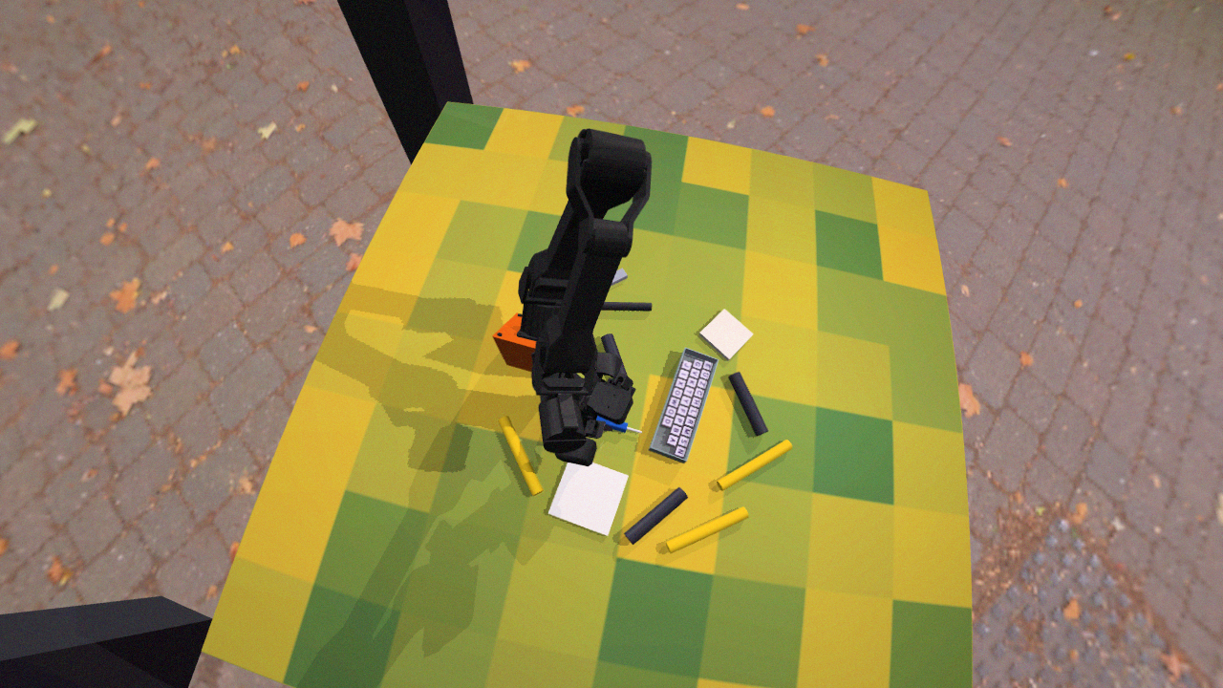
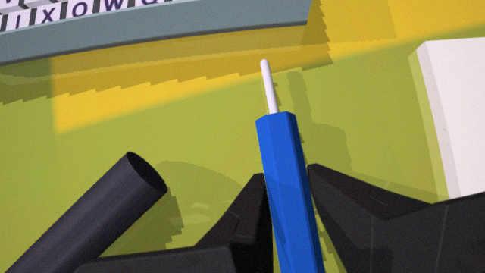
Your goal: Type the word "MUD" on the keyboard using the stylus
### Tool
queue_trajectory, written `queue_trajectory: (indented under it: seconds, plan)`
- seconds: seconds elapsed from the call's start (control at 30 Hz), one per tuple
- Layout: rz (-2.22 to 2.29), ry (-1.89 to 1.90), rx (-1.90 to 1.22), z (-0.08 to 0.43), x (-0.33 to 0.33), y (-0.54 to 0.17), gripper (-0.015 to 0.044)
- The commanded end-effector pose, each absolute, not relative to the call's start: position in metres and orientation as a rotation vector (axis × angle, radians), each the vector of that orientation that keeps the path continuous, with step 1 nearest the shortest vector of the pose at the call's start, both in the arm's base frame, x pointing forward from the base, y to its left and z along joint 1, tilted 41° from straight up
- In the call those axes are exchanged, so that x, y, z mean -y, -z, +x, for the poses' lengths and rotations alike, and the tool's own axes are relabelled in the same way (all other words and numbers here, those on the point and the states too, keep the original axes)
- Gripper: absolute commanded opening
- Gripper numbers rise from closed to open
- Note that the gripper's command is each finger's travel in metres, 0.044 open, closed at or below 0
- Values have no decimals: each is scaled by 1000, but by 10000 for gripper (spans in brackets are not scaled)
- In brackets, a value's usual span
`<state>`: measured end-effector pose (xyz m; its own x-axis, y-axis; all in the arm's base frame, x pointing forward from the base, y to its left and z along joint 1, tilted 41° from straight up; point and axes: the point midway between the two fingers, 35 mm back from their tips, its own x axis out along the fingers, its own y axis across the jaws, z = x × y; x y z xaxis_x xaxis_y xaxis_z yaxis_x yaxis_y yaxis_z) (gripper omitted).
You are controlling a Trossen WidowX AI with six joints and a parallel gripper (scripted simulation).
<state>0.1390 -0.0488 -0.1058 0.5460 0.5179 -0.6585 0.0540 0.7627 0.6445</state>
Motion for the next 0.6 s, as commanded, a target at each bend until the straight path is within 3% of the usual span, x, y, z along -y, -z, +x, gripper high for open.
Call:
queue_trajectory:
  seconds: [0.0, 0.57]
  plan:
    - [666, -300, -971, 139, 49, 106, 0]
    - [667, -299, -970, 136, 82, 68, 0]
